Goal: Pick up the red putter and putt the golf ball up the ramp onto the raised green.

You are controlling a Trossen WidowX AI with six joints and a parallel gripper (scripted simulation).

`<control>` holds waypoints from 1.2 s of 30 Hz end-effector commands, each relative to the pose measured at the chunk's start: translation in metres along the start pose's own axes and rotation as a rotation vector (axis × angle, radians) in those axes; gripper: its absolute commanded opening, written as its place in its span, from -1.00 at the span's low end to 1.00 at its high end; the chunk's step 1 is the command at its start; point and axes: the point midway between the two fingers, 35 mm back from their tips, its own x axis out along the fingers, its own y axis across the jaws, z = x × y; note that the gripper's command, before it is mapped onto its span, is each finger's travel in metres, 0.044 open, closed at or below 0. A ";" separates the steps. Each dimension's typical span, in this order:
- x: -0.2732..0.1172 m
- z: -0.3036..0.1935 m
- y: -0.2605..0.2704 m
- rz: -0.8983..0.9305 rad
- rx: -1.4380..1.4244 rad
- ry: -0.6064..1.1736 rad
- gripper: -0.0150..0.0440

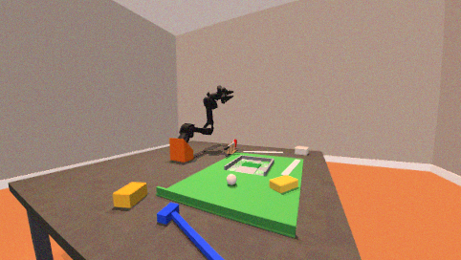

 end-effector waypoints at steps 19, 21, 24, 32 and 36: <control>0.020 0.128 -0.062 -0.028 1.557 0.036 1.00; 0.027 0.139 -0.078 -0.060 1.777 0.013 1.00; 0.042 0.158 -0.123 -0.147 2.299 -0.074 1.00; 0.066 0.161 -0.213 -0.301 3.181 -0.418 1.00; 0.072 0.151 -0.256 -0.321 3.549 -0.713 1.00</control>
